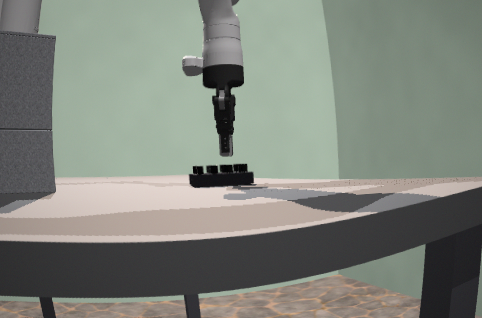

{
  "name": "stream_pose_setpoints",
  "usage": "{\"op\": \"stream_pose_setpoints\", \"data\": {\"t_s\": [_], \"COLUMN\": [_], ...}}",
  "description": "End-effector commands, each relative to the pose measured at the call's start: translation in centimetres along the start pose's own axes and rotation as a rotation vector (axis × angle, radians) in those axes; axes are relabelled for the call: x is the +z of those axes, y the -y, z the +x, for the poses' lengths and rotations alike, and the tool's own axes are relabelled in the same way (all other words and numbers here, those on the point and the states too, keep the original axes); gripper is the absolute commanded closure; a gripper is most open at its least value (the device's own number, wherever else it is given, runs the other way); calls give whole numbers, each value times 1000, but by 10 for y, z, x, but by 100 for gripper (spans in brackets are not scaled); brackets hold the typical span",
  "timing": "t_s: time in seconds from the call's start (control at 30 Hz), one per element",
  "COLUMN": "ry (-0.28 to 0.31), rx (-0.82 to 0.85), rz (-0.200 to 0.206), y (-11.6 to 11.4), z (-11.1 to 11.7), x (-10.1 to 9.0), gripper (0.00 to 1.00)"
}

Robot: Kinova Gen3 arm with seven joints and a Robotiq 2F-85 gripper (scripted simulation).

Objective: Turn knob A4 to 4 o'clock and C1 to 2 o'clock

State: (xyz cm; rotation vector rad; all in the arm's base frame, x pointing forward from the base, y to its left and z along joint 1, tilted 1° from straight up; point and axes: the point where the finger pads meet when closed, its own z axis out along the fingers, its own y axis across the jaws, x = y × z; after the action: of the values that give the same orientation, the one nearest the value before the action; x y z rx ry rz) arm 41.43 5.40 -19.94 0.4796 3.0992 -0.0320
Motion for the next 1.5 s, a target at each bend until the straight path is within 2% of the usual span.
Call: {"op": "stream_pose_setpoints", "data": {"t_s": [0.0, 0.63, 0.67, 0.8, 0.9, 1.1, 1.17, 1.33, 1.47], "ry": [11, 11, 11, 11, 11, 11, 11, 11, 11], "rx": [-5, -5, -5, -5, -5, -5, -5, -5, -5], "rz": [-6, -6, -6, -6, -6, -6, -6, -6, -6], "y": [-5, -5, -5, -5, -5, -4, -4, -4, -4], "z": [-4, -4, -4, -4, -4, -3, -3, -3, -3], "x": [-9, -15, -15, -19, -29, -65, -65, -99, -119], "gripper": [81, 81, 0, 0, 0, 0, 0, 0, 0]}}
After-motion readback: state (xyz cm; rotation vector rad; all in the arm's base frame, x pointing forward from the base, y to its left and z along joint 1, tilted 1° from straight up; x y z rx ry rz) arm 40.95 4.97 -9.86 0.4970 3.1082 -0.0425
